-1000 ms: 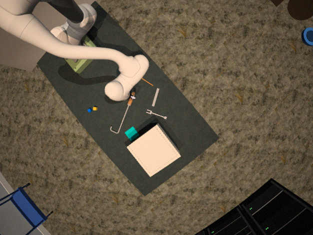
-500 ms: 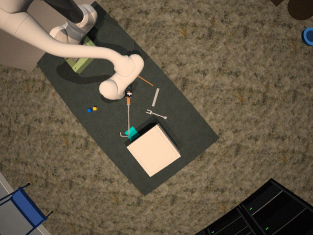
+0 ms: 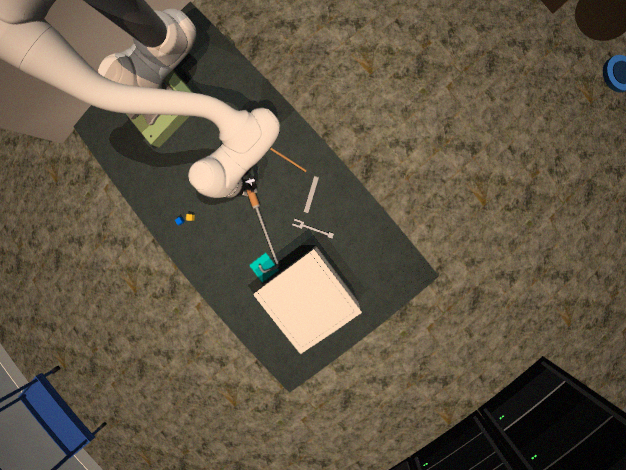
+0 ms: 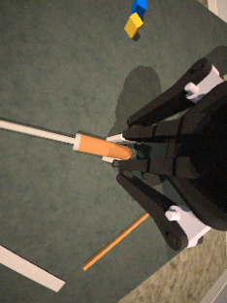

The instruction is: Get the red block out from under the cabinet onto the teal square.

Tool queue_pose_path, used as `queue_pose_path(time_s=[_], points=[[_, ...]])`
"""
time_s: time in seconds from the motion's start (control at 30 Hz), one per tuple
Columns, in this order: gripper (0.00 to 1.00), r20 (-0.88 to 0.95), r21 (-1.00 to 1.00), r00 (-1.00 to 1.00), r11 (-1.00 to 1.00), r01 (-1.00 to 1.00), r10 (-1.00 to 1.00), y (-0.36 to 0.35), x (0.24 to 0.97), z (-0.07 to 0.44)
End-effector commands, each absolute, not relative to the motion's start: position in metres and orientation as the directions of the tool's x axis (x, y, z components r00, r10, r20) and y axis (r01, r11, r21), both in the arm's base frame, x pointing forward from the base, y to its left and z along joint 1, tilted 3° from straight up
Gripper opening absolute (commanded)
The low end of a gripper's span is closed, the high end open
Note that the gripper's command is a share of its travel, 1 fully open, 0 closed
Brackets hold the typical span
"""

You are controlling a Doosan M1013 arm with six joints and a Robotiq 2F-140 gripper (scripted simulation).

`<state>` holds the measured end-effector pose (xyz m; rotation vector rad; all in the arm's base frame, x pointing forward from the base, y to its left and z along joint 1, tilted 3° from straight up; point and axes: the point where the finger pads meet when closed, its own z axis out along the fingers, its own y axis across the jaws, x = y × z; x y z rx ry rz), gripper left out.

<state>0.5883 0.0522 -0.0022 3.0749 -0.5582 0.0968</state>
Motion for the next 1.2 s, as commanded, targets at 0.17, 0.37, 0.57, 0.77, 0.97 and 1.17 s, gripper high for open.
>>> queue_pose_path(time_s=[0.17,0.37,0.57,0.77,0.97,1.17], points=[[0.00,0.060,0.004,0.981,-0.983,-0.186,-0.185,0.044,0.574,-0.004],[0.00,0.060,0.007,0.989,-0.991,-0.136,-0.136,0.041,0.571,-0.004],[0.00,0.060,0.010,0.994,-0.996,-0.087,-0.087,0.039,0.568,-0.004],[0.00,0.059,0.011,0.996,-0.998,-0.065,-0.064,0.038,0.566,-0.004],[0.00,0.059,0.012,0.996,-0.998,-0.061,-0.060,0.038,0.566,-0.004],[0.00,0.059,0.012,0.996,-0.998,-0.061,-0.060,0.038,0.566,-0.004]])
